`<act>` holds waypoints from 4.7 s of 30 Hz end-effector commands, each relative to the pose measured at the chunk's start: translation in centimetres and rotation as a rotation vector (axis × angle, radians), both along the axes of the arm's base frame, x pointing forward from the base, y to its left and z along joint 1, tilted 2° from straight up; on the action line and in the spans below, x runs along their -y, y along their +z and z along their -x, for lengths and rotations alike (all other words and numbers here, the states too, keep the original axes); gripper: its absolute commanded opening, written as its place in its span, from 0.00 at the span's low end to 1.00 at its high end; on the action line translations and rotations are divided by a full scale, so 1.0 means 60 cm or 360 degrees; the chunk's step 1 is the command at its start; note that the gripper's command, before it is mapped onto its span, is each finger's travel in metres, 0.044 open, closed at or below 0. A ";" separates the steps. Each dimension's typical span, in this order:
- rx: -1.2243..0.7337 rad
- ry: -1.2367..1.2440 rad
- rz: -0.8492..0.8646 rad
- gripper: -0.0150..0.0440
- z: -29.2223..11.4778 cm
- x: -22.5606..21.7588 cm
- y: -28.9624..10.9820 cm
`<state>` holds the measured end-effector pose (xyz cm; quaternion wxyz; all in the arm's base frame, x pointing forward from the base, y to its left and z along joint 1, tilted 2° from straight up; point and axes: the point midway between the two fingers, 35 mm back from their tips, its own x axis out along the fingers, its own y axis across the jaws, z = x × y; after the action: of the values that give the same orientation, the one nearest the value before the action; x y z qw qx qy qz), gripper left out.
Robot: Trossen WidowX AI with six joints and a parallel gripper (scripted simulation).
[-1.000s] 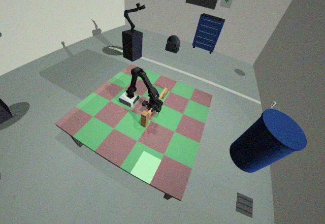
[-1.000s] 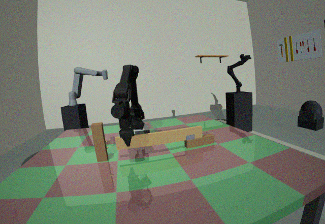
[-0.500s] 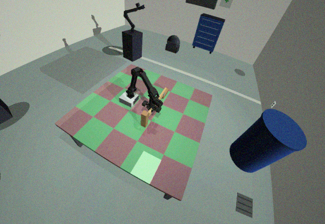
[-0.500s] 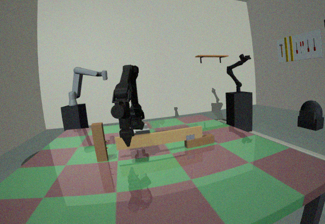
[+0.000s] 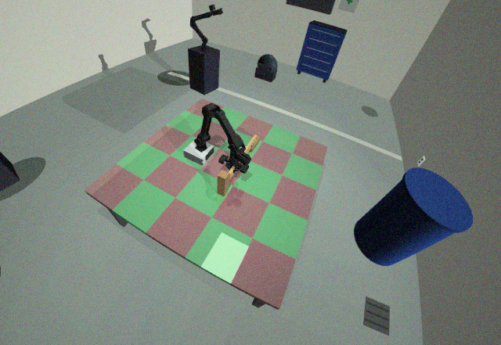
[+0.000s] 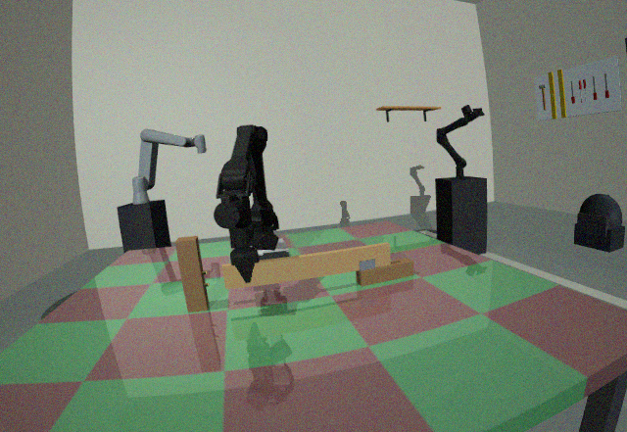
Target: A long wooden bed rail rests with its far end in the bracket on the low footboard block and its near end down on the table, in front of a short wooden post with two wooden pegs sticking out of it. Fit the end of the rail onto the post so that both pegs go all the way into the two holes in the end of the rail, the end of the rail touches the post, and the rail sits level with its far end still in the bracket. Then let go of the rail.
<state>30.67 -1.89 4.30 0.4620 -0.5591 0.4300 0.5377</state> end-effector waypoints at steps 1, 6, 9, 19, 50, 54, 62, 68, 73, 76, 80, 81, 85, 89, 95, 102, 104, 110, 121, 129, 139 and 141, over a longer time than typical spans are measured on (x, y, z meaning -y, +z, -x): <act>0.0008 0.0000 -0.0004 0.25 0.000 0.000 0.004; 0.0008 0.0000 -0.0004 0.25 -0.001 0.002 0.003; 0.0008 0.0000 -0.0004 0.25 -0.001 0.004 0.002; 0.0008 0.0000 -0.0004 0.25 -0.002 0.009 0.001; 0.0008 -0.0001 -0.0002 0.25 -0.007 0.024 0.005; 0.0008 -0.0001 -0.0002 0.25 -0.008 0.025 0.005; 0.0008 -0.0001 -0.0002 0.25 -0.010 0.029 0.006; 0.0008 -0.0001 -0.0001 0.25 -0.011 0.032 0.005; 0.0008 -0.0001 -0.0001 0.25 -0.012 0.035 0.005; 0.0008 -0.0001 -0.0001 0.25 -0.012 0.036 0.004; 0.0009 -0.0001 -0.0001 0.25 -0.013 0.038 0.004; 0.0009 -0.0001 -0.0001 0.25 -0.013 0.039 0.004; 0.0009 -0.0001 -0.0001 0.25 -0.013 0.041 0.004; 0.0009 -0.0001 -0.0001 0.25 -0.014 0.043 0.004; 0.0009 -0.0001 0.0000 0.25 -0.014 0.046 0.005; 0.0009 -0.0001 0.0000 0.25 -0.015 0.050 0.005; 0.0009 -0.0001 0.0000 0.25 -0.015 0.051 0.005; 0.0009 -0.0001 0.0001 0.25 -0.015 0.054 0.005; 0.0009 -0.0001 0.0001 0.25 -0.016 0.060 0.004; 0.0009 -0.0001 0.0001 0.25 -0.017 0.064 0.004; 0.0009 -0.0001 0.0002 0.25 -0.018 0.069 0.005; 0.0009 -0.0001 0.0002 0.25 -0.018 0.070 0.005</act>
<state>31.45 -5.79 4.33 0.4613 -0.5577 0.4305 0.5393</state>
